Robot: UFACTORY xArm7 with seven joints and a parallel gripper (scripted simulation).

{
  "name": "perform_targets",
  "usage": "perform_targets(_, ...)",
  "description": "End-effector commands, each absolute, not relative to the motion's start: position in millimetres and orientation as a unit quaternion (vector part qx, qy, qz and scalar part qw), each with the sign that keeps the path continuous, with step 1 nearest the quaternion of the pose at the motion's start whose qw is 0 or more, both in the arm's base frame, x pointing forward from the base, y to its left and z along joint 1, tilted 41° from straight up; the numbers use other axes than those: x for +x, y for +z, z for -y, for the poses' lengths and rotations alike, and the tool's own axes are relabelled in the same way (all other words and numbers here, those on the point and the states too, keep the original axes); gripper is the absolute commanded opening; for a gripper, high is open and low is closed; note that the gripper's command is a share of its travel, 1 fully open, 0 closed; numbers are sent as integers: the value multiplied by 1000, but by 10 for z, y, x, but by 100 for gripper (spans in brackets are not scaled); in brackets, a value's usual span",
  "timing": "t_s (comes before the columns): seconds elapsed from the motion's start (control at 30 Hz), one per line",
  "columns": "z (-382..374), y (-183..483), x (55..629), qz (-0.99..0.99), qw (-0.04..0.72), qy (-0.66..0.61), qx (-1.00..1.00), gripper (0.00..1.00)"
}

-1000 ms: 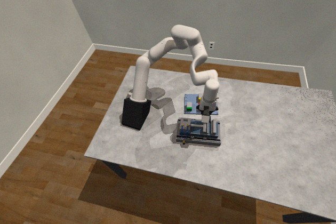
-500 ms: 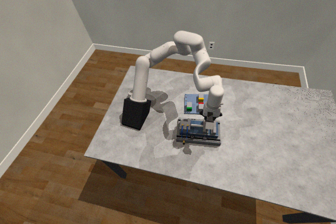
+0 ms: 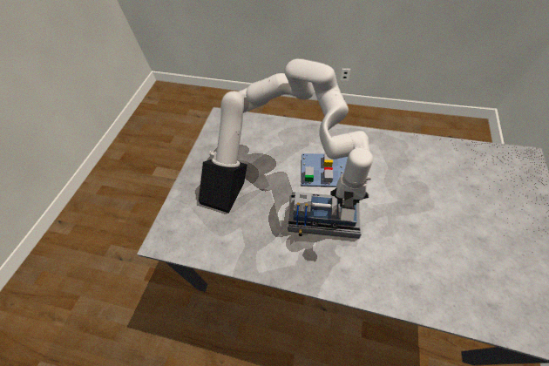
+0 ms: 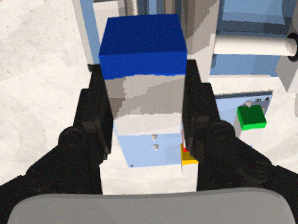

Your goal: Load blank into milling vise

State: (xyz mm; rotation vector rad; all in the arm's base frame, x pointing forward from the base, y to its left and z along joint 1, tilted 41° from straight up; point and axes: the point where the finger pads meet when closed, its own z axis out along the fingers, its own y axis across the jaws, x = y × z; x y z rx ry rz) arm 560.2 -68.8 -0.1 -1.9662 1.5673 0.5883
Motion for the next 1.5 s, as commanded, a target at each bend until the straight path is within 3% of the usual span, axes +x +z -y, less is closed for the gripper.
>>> perform_targets(0.0,698,31,5589,-584,276,217,-732,0)
perform_targets(1.47,628,96,5507,-584,276,217,-732,0)
